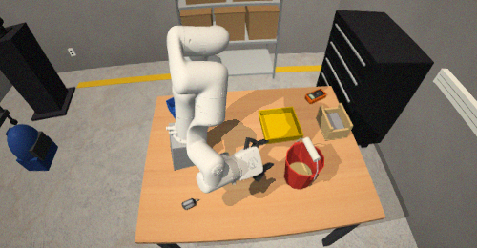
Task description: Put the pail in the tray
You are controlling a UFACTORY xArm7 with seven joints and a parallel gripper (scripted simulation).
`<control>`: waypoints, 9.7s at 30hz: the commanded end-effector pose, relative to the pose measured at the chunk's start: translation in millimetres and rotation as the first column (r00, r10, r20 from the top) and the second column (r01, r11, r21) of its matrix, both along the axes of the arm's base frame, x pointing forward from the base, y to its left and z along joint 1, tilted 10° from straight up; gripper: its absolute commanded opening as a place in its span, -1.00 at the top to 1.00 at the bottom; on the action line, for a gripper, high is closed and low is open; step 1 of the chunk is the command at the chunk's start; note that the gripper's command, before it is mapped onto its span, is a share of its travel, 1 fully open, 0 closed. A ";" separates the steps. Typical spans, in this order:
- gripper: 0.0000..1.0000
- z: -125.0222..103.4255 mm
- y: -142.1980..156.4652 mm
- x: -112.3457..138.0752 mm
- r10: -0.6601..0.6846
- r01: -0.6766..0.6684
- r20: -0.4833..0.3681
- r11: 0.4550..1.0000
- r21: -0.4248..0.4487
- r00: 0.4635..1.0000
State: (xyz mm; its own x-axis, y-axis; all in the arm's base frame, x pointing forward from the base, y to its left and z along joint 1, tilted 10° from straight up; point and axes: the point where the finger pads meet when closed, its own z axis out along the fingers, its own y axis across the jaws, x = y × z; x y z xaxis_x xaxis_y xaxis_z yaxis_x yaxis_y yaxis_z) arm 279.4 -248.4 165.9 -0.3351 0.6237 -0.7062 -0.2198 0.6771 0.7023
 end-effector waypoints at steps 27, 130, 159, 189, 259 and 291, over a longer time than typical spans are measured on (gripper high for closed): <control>-1.00 10.2 0.1 28.5 0.207 -0.213 -0.049 0.940 -0.269 0.977; -1.00 21.4 8.0 197.2 0.367 -0.542 -0.861 -0.670 -0.507 0.352; -1.00 -18.2 8.5 203.6 0.367 -0.542 -0.861 -0.670 -0.507 0.352; 1.00 -18.6 8.5 203.7 0.367 -0.542 -0.861 -0.670 -0.507 0.352; 1.00 24.6 7.8 195.8 0.367 -0.542 -0.861 -0.670 -0.507 0.352; 1.00 65.0 7.1 188.5 0.367 -0.542 -0.861 -0.670 -0.507 0.352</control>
